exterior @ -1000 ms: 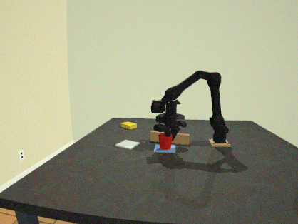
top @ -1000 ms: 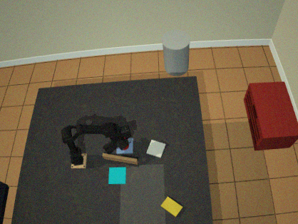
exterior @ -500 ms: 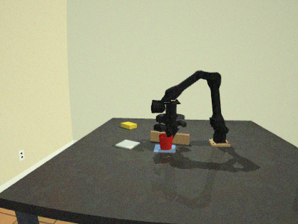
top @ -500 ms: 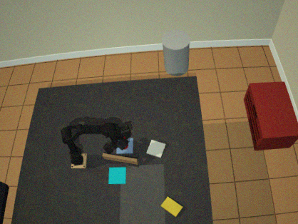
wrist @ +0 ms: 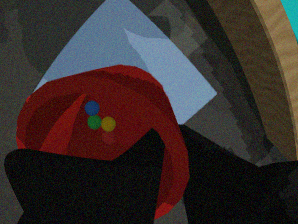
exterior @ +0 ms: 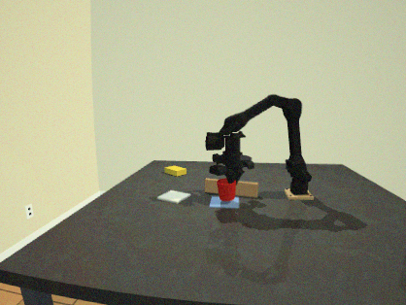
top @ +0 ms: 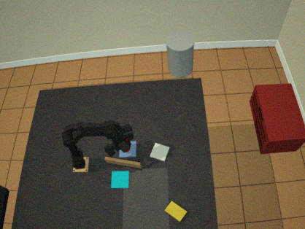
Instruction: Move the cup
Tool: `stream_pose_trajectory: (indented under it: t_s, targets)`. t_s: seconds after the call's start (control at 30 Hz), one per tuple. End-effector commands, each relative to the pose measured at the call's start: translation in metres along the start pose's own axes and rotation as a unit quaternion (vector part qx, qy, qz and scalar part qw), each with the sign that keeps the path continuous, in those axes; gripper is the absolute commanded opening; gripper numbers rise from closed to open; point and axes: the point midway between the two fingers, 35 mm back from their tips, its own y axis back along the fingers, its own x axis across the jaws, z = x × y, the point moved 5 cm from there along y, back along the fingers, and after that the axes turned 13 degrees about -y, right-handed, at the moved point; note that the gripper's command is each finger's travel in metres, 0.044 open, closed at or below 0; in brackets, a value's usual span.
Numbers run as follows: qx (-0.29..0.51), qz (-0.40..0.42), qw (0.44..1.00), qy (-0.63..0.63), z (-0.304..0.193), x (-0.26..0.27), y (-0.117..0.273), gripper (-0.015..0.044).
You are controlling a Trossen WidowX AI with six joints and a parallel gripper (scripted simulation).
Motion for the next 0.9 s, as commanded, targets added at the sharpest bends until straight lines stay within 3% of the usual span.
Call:
stream_pose_trajectory:
  t_s: [0.0, 0.57, 0.87]
  targets:
    - [-0.001, 0.007, 1.0, -0.001, 0.001, 0.003, 0.015, 0.0]
    - [0.0, 0.006, 1.0, -0.001, 0.0, -0.001, 0.065, 0.0]
    - [0.0, 0.006, 1.0, -0.002, 0.0, -0.004, 0.067, 0.0]
